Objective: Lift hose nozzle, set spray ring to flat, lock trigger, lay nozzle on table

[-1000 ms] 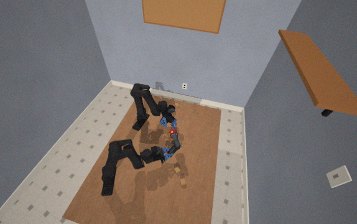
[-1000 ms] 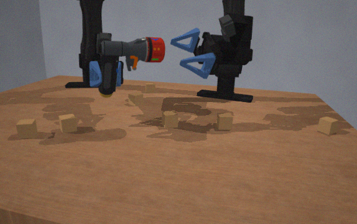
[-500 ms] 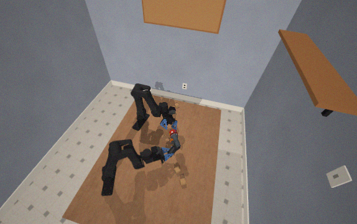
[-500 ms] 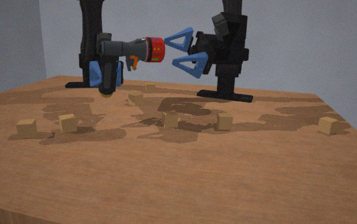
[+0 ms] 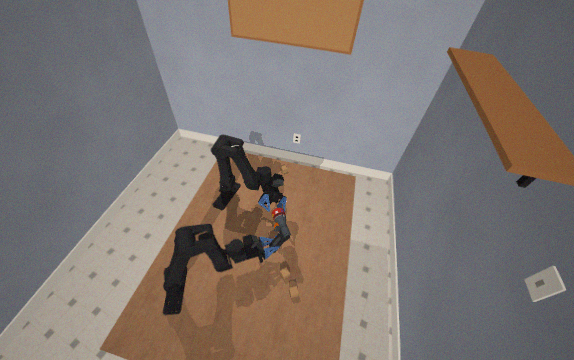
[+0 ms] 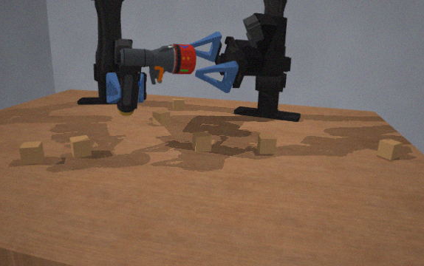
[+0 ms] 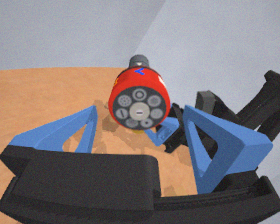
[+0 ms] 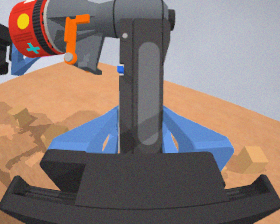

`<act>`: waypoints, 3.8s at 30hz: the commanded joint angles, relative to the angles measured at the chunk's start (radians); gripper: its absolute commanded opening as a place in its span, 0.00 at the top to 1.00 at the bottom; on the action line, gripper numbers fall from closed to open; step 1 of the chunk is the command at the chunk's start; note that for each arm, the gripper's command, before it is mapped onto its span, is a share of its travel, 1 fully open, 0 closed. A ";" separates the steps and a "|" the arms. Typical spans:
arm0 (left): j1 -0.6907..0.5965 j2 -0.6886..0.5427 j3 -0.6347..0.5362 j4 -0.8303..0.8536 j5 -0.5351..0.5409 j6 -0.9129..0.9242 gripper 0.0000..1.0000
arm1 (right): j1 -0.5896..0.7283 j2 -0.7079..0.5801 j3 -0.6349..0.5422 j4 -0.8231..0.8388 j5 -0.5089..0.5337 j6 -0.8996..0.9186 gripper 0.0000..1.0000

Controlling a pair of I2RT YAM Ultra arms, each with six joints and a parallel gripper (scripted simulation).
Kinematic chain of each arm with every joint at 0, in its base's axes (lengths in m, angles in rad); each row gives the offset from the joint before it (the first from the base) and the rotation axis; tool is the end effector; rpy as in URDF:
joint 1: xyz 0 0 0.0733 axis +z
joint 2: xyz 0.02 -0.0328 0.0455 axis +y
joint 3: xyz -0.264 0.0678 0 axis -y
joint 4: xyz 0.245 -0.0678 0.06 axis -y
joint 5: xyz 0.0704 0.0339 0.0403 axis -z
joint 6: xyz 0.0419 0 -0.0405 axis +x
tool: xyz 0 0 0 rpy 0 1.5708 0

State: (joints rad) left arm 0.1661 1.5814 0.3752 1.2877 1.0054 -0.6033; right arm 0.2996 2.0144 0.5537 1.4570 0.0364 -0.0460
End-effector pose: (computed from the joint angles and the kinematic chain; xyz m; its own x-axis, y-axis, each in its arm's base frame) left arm 0.2609 0.0090 0.1826 -0.3545 -0.3676 -0.8597 0.6561 0.5573 -0.5089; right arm 0.3175 0.0976 0.1197 0.0084 -0.0455 -0.9989 -0.2601 0.9645 -0.0461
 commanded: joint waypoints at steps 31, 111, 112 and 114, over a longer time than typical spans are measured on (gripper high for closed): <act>-0.102 0.031 0.111 -0.025 -0.108 0.033 1.00 | 0.007 -0.056 0.022 0.114 0.005 0.019 0.64; -0.001 -0.023 -0.021 0.019 -0.027 1.872 0.13 | 0.007 -0.056 0.023 0.114 0.003 0.017 0.64; 0.010 -0.028 -0.027 0.021 -0.017 1.870 0.13 | 0.007 -0.056 0.023 0.114 0.003 0.017 0.64; 0.023 -0.035 -0.034 0.026 -0.004 1.867 0.13 | 0.007 -0.056 0.023 0.114 0.003 0.017 0.64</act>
State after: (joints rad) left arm 0.1635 1.5764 0.3683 1.2938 0.9680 1.2854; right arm 0.3000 2.0144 0.5537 1.4631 0.0395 -0.0490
